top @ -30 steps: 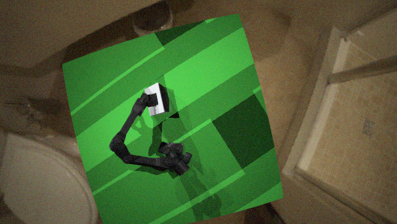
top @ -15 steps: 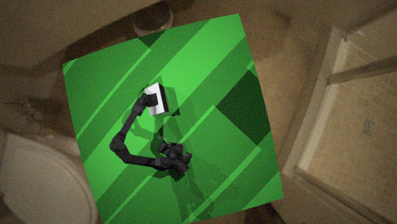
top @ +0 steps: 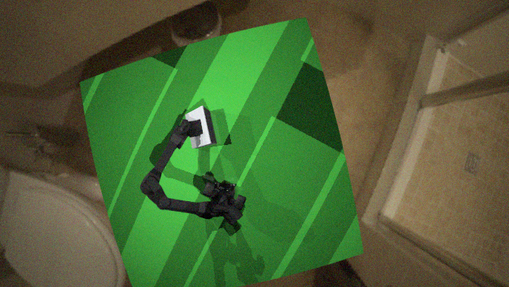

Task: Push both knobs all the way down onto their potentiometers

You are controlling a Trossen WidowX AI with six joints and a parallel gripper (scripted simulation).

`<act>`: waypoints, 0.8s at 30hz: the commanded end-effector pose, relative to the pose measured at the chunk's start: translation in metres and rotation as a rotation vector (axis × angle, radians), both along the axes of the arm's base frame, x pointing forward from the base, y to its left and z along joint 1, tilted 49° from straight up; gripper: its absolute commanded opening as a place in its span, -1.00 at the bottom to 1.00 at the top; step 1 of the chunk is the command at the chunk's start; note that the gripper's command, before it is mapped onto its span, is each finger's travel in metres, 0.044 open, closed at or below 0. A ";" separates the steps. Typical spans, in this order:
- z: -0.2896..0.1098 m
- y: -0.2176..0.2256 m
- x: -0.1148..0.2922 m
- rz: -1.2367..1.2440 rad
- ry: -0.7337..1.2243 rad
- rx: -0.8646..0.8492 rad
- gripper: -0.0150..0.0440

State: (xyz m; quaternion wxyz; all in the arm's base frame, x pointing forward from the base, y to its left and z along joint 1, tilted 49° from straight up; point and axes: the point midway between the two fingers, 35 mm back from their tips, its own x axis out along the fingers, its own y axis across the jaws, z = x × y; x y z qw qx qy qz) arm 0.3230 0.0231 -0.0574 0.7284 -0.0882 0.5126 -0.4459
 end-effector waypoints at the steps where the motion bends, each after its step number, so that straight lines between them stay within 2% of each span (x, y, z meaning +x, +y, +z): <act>1: -0.007 -0.011 0.003 -0.027 -0.005 -0.006 -0.49; 24: 0.015 0.014 0.001 -0.027 -0.005 -0.005 -0.49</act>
